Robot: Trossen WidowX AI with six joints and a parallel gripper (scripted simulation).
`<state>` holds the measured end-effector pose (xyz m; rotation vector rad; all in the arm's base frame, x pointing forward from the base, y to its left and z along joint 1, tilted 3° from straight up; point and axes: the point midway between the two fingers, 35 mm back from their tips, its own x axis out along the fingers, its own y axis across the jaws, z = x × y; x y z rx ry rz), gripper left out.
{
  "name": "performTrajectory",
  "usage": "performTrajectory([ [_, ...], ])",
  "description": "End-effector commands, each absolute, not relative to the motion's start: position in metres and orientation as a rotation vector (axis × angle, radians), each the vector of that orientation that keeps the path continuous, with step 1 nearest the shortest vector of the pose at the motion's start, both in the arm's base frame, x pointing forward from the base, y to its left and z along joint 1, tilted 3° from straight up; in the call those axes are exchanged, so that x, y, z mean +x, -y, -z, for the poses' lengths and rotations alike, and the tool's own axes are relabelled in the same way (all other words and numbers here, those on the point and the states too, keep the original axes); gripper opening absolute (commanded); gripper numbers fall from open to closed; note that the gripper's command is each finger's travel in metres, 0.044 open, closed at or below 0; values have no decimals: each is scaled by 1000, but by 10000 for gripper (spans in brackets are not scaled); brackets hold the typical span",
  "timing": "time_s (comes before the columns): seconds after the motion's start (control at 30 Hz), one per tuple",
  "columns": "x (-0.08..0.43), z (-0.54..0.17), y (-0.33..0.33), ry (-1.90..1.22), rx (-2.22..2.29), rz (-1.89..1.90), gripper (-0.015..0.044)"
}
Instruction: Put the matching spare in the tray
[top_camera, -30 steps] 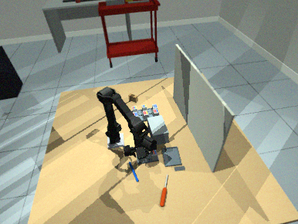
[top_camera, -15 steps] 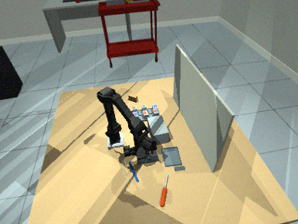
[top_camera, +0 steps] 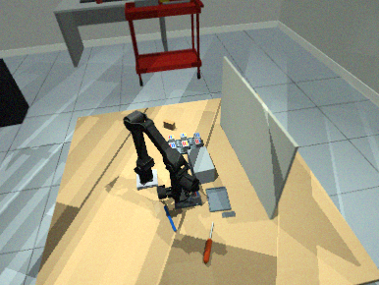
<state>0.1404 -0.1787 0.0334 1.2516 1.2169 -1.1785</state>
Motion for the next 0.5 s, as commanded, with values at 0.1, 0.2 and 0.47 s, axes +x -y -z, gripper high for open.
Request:
performTrajectory([
  [0.1,141,-46,181,-1216,1251,1178,0],
  [0.2,142,-62,183,-1216,1250,1178,0],
  [0.47,140,-105,183,-1216,1248,1179,0],
])
